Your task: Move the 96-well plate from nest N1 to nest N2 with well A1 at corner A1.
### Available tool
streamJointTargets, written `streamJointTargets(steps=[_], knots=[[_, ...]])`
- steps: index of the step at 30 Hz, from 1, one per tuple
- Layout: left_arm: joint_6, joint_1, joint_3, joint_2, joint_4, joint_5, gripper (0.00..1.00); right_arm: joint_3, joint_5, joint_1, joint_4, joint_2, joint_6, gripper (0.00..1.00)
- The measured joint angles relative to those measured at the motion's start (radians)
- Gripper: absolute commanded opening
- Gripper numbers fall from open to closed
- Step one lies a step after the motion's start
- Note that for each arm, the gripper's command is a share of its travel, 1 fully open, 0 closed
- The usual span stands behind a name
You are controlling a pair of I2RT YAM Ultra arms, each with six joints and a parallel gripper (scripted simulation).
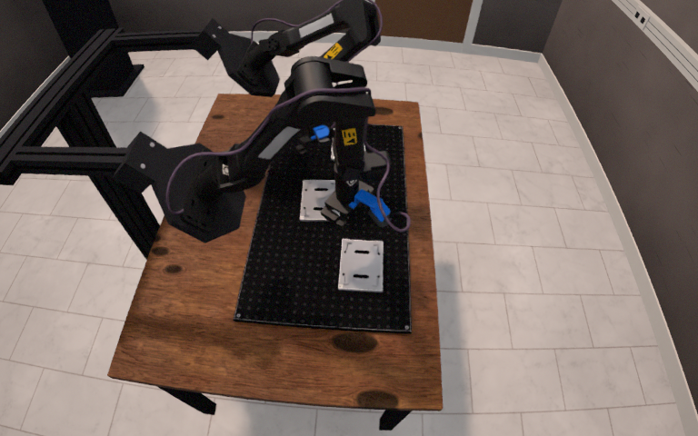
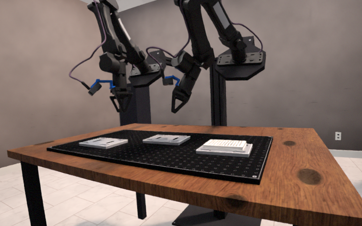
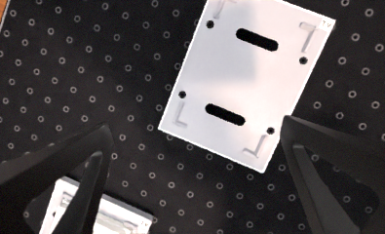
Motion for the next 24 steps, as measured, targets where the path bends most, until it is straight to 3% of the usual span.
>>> streamJointTargets(steps=[24], knots=[[-0.028,0.006,0.000,0.000,0.032,-0.012,1.00,0.000,-0.026,0.003,0.008,0.000,-0.069,1.00]])
